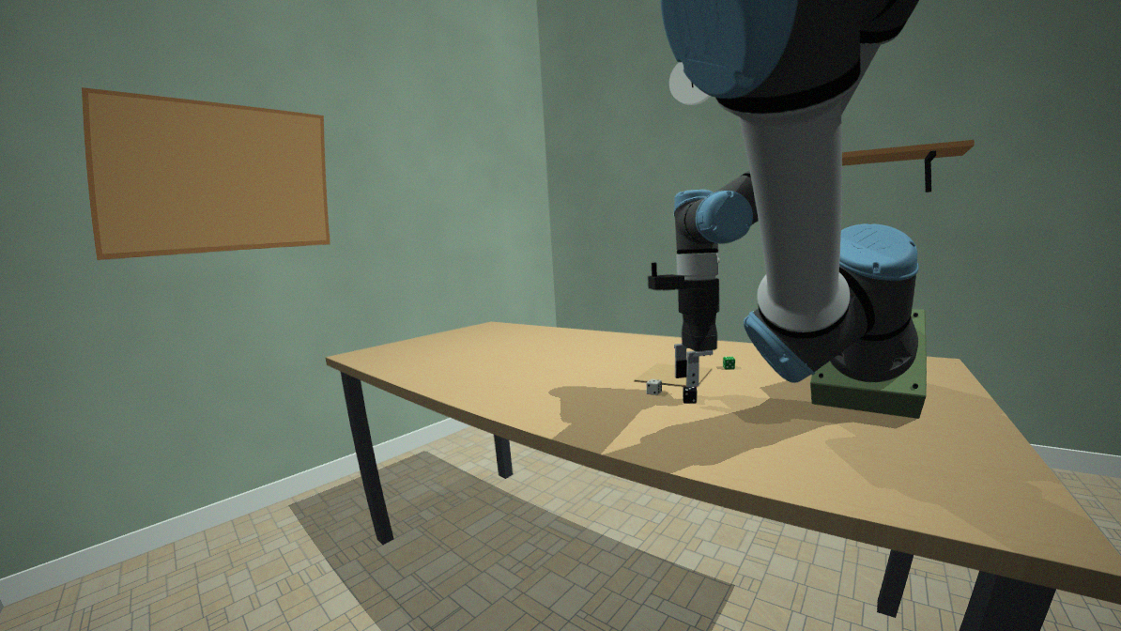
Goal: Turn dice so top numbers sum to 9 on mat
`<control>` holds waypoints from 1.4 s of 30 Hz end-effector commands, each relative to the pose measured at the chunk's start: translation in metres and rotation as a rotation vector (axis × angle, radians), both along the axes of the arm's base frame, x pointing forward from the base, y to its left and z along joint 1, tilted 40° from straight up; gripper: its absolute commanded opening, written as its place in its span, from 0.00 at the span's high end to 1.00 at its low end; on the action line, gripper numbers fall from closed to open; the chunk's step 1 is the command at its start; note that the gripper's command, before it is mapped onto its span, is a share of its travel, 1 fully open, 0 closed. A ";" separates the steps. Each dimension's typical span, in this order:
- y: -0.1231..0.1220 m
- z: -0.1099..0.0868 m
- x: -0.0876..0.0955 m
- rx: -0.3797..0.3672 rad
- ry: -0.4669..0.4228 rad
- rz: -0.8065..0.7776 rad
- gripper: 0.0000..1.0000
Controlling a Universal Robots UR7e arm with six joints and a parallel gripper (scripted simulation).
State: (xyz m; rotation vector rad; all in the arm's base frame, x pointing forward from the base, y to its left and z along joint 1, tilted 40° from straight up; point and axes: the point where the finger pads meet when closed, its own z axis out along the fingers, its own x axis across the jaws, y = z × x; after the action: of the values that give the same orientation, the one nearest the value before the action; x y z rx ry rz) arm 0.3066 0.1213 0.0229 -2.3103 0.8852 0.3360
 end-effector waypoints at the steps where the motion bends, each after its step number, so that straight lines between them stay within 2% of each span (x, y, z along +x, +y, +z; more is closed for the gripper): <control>1: 0.000 0.000 0.000 0.000 -0.001 0.000 0.00; 12: -0.006 0.007 0.000 0.000 -0.001 0.000 0.00; 19: -0.024 0.028 0.001 0.000 -0.001 0.000 0.00; 21: -0.024 0.028 0.001 0.000 -0.001 0.000 0.00; 33: -0.062 0.073 0.001 0.000 -0.001 0.000 0.00; 42: -0.068 0.081 0.001 0.000 -0.001 0.000 0.00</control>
State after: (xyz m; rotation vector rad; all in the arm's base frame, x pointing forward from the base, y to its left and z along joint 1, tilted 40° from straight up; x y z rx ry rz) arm 0.3094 0.0573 0.0981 -2.3118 0.8863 0.3343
